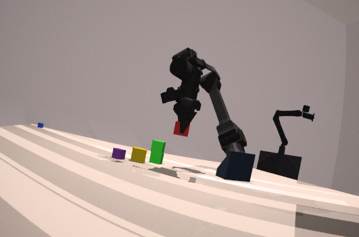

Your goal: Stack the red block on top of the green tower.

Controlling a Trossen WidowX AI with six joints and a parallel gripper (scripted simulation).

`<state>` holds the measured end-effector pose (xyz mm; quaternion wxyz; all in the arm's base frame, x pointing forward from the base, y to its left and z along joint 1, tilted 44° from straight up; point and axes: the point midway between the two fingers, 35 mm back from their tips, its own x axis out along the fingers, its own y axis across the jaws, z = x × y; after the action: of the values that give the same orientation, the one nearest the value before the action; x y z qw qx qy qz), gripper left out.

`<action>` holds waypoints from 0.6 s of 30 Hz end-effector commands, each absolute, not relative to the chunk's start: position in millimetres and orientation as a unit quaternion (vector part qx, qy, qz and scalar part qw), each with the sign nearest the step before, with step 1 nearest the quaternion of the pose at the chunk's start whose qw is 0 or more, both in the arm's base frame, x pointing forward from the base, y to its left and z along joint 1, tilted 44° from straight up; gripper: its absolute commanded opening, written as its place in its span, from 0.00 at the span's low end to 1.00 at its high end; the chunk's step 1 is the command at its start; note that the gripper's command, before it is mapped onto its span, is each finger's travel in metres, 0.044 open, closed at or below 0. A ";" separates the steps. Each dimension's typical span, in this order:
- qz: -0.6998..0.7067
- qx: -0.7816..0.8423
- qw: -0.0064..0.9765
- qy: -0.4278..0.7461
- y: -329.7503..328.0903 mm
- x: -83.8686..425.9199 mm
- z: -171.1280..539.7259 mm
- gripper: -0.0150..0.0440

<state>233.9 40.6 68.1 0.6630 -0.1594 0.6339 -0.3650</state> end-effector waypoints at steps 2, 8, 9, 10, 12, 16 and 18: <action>-0.362 -0.153 0.666 0.634 26.0 243.5 85.6 0.25; -0.359 -0.152 0.667 0.634 -1.3 251.9 111.5 0.25; -0.359 -0.152 0.668 0.634 -6.1 252.7 116.0 0.25; -0.360 -0.152 0.668 0.634 -10.9 253.4 120.4 0.25; -0.360 -0.153 0.668 0.634 -20.8 254.2 129.4 0.25; -0.362 -0.154 0.667 0.633 -40.7 253.7 147.5 0.25; -0.364 -0.155 0.666 0.632 -50.6 251.9 156.5 0.25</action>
<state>252.5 -34.0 139.1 0.6649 -0.1535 0.6354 -0.3614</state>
